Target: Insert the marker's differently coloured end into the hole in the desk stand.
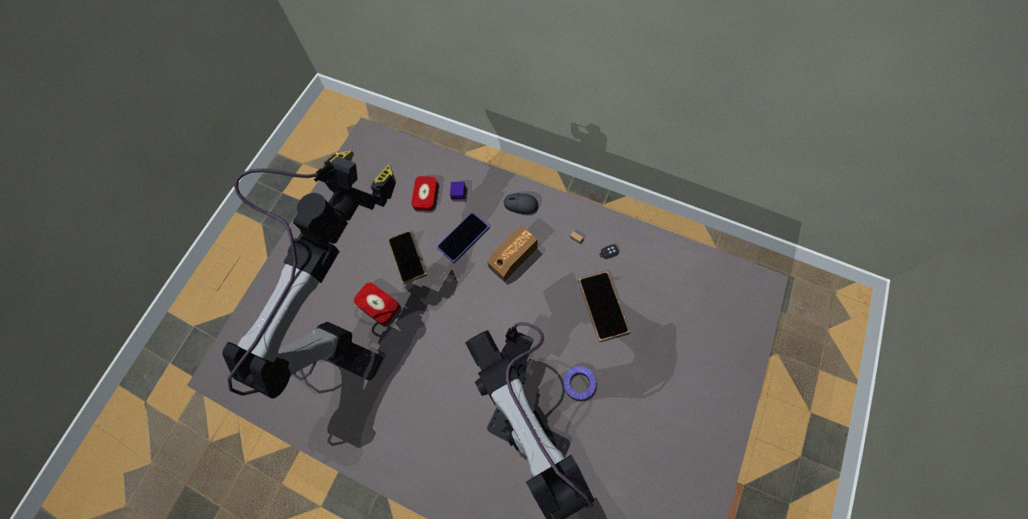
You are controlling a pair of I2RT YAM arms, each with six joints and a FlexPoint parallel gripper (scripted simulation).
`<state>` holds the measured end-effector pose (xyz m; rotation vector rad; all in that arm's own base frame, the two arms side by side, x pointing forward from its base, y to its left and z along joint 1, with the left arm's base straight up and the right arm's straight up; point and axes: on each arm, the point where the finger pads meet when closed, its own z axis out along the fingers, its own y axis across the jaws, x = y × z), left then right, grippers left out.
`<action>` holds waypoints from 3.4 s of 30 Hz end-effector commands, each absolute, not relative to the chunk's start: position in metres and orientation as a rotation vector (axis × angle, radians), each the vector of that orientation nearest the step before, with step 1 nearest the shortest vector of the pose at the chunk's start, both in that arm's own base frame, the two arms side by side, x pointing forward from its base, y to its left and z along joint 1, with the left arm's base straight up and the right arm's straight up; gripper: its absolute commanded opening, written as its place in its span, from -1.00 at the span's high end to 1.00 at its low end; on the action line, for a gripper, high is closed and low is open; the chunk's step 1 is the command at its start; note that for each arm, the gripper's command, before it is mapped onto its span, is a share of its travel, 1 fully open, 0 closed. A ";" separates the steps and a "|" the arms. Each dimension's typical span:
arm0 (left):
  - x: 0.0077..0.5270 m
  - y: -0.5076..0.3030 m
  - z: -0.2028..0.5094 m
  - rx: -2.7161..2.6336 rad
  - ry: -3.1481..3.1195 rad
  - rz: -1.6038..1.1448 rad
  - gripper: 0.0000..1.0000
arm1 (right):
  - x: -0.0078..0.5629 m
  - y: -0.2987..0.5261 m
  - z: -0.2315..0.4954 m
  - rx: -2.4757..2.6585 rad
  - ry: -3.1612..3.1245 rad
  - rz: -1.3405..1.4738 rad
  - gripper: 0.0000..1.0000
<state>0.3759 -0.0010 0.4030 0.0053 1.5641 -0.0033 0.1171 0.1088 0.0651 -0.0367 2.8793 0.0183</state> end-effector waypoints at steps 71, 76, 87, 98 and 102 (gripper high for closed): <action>0.370 0.002 0.434 -0.004 1.478 -0.002 -1.00 | 0.298 0.282 0.170 1.273 2.717 1.709 1.00; 0.370 0.002 0.434 -0.004 1.478 -0.002 -1.00 | 0.303 0.278 0.152 1.287 2.742 1.680 1.00; 0.370 0.002 0.434 -0.004 1.478 -0.002 -1.00 | 0.309 0.276 0.149 1.274 2.748 1.678 1.00; 0.370 0.002 0.434 -0.004 1.478 -0.002 -1.00 | 0.311 0.273 0.157 1.251 2.731 1.693 1.00; 0.370 0.002 0.434 -0.004 1.478 -0.002 -1.00 | 0.309 0.280 0.159 1.239 2.731 1.703 1.00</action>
